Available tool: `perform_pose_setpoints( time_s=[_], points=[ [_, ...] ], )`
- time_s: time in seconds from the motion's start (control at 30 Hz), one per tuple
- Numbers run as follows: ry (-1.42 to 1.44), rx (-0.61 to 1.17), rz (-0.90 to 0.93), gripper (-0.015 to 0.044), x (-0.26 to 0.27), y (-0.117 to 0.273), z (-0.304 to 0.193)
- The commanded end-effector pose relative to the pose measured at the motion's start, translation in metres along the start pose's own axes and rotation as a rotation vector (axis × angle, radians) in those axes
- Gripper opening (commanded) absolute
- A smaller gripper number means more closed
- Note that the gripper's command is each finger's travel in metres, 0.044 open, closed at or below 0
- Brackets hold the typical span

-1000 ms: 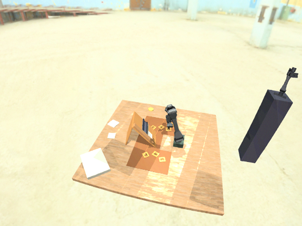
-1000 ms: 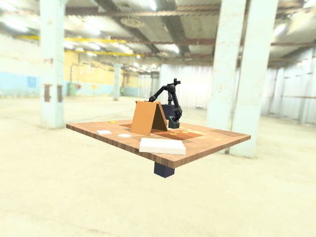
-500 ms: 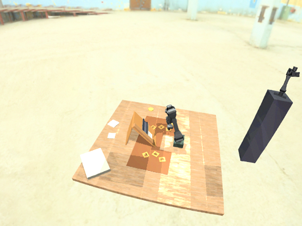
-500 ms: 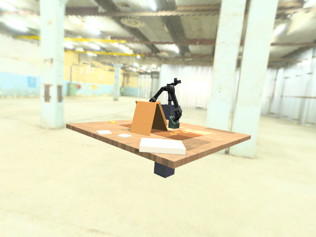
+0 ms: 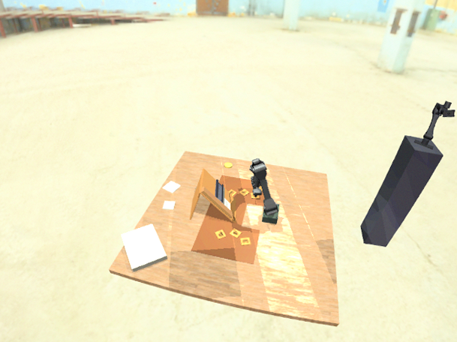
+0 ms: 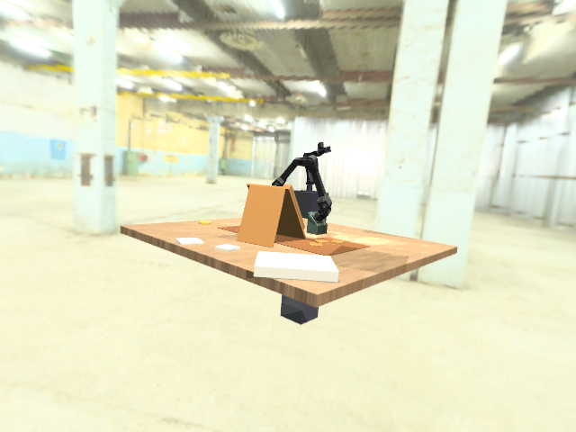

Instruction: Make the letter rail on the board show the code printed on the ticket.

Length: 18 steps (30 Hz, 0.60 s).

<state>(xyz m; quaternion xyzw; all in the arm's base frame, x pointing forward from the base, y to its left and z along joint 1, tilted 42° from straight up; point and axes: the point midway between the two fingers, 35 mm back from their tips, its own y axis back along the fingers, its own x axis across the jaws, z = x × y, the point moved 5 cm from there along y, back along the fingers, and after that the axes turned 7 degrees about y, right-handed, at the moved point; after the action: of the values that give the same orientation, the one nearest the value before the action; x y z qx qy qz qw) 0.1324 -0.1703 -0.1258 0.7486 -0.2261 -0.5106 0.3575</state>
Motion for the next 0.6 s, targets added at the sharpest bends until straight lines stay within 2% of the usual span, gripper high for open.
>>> perform_pose_setpoints(
  time_s=[0.0,0.57],
  points=[
    [-0.006,0.002,-0.010,0.0340,-0.0018,-0.0088,0.0003],
    [-0.005,0.002,-0.010,0.0340,-0.0022,-0.0179,0.0003]
  ],
)
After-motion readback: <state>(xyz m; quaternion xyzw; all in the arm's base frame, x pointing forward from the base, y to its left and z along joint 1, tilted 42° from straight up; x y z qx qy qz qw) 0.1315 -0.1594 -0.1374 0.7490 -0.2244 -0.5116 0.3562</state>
